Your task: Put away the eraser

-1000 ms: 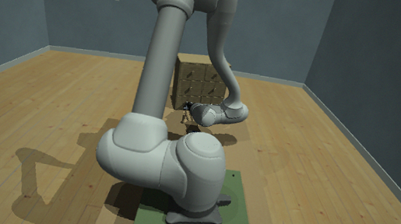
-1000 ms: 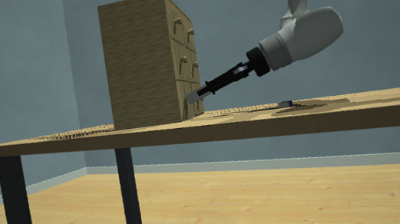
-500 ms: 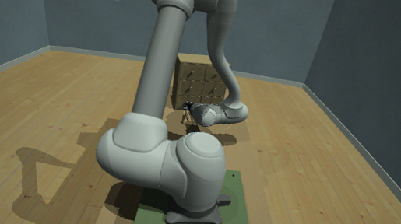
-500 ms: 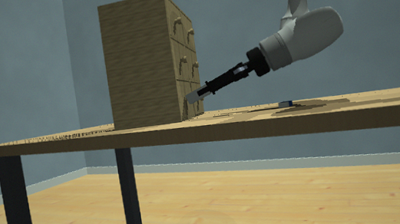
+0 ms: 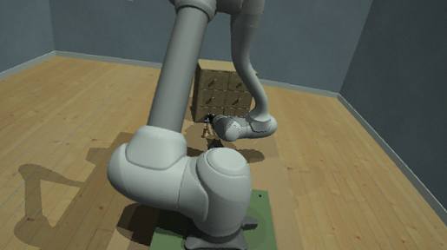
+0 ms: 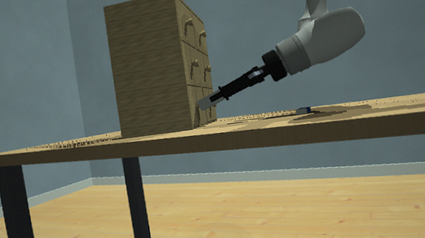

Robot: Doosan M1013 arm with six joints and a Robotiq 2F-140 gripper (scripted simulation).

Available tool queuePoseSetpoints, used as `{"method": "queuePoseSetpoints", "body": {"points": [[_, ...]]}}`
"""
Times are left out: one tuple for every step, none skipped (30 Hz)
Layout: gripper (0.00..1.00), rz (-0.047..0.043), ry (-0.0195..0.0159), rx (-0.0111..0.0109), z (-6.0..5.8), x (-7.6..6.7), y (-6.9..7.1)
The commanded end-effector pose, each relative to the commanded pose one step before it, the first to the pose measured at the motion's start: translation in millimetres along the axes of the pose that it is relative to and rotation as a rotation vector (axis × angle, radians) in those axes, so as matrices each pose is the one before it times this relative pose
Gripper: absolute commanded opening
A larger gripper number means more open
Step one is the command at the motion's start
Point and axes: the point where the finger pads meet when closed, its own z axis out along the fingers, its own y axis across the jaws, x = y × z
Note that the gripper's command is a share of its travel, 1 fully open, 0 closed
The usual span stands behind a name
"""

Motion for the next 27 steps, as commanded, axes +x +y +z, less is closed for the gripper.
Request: {"method": "queuePoseSetpoints", "body": {"points": [[0.08, -0.00002, 0.00013, -0.00001, -0.84, -0.18, 0.0], [0.08, 0.0, 0.0, 0.0, -0.33, -0.12, 0.0], [0.08, 0.0, 0.0, 0.0, -0.37, -0.14, 0.0], [0.08, 0.0, 0.0, 0.0, -0.42, -0.15, 0.0], [0.08, 0.0, 0.0, 0.0, -0.46, -0.17, 0.0], [0.08, 0.0, 0.0, 0.0, -0.51, -0.19, 0.0], [0.08, 0.0, 0.0, 0.0, -0.56, -0.2, 0.0], [0.08, 0.0, 0.0, 0.0, -0.61, -0.22, 0.0], [0.08, 0.0, 0.0, 0.0, -0.66, -0.24, 0.0], [0.08, 0.0, 0.0, 0.0, 0.0, 0.0, 0.0], [0.08, 0.0, 0.0, 0.0, 0.0, 0.0, 0.0], [0.08, 0.0, 0.0, 0.0, -0.7, -0.26, 0.0], [0.08, 0.0, 0.0, 0.0, -0.75, -0.27, 0.0], [0.08, 0.0, 0.0, 0.0, -0.8, -0.29, 0.0], [0.08, 0.0, 0.0, 0.0, -0.85, -0.31, 0.0], [0.08, 0.0, 0.0, 0.0, -0.89, -0.32, 0.0], [0.08, 0.0, 0.0, 0.0, -0.94, -0.34, 0.0], [0.08, 0.0, 0.0, 0.0, -0.98, -0.36, 0.0], [0.08, 0.0, 0.0, 0.0, -1.02, -0.37, 0.0], [0.08, 0.0, 0.0, 0.0, -1.06, -0.38, 0.0], [0.08, 0.0, 0.0, 0.0, -1.1, -0.4, 0.0], [0.08, 0.0, 0.0, 0.0, -1.14, -0.42, 0.0], [0.08, 0.0, 0.0, 0.0, -1.17, -0.43, 0.0], [0.08, 0.0, 0.0, 0.0, -1.2, -0.44, 0.0], [0.08, 0.0, 0.0, 0.0, -1.23, -0.45, 0.0], [0.08, 0.0, 0.0, 0.0, -1.26, -0.46, 0.0], [0.08, 0.0, 0.0, 0.0, 0.0, 0.0, 0.0]]}}
